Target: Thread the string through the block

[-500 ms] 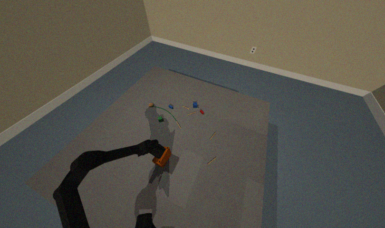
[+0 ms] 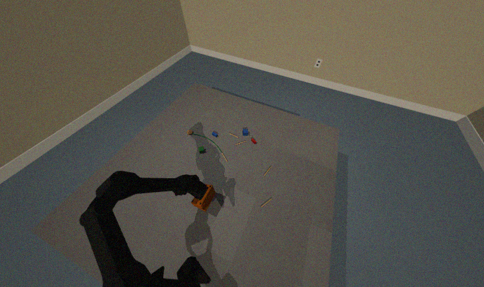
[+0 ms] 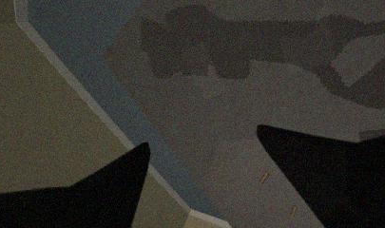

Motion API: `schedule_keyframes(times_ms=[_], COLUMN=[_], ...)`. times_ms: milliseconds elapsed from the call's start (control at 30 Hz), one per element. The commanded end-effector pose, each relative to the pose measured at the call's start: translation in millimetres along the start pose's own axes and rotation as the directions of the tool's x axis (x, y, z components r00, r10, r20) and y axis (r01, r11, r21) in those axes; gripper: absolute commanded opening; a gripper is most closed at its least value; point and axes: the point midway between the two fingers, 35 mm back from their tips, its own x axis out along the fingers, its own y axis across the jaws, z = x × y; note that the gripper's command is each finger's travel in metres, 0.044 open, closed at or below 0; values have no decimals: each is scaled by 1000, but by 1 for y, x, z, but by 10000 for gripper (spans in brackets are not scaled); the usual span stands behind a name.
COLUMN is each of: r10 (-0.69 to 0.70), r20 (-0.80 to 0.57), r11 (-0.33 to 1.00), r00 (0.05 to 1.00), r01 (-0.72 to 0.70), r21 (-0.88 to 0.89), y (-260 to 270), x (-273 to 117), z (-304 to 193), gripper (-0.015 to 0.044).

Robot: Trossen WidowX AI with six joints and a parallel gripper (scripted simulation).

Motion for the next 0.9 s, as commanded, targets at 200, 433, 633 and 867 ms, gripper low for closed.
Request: schedule_keyframes(times_ms=[200,433,633,867], r10=[25,3,-74,-213], r20=[-76,-153,-203,-207], r11=[517,-257,-808,-964], r00=[997,988,976,955], r01=[-78,-147,-178,-171], r21=[-852,-955,-561,205], y=[5,-44,-121,-238], x=[-31,-50,-60,-67], z=[-179,-305,-389,-447], gripper=[440,440,440,440])
